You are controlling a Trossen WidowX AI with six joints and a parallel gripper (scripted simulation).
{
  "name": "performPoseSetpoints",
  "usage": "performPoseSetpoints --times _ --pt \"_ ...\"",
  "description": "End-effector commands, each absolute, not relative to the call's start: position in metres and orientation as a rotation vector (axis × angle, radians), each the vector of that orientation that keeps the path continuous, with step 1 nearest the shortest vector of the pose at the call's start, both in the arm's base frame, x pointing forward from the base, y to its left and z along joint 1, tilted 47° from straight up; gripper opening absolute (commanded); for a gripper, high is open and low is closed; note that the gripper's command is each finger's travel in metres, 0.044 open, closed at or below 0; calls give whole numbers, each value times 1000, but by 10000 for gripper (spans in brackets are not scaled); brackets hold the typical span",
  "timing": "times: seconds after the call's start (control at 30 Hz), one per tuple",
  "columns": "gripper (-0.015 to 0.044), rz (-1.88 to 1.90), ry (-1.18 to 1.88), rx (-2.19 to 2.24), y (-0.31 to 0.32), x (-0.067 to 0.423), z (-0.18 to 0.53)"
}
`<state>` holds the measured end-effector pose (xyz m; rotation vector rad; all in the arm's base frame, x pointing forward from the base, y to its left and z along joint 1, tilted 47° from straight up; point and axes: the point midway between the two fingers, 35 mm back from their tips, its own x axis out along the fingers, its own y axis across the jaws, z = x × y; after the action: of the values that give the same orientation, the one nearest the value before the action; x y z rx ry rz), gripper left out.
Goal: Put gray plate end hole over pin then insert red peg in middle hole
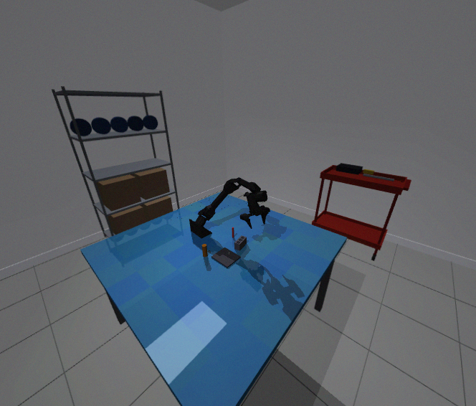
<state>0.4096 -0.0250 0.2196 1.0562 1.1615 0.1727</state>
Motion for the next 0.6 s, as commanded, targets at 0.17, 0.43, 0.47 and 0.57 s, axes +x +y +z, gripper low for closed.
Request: performPoseSetpoints --times 0.17,0.43,0.47,0.57 --pt "440 -484 1684 1702 -47 331 154" --pt "440 -484 1685 1703 -43 329 158" --pt "440 -484 1685 1703 -43 329 158" --pt "440 -484 1684 1702 -37 330 152"
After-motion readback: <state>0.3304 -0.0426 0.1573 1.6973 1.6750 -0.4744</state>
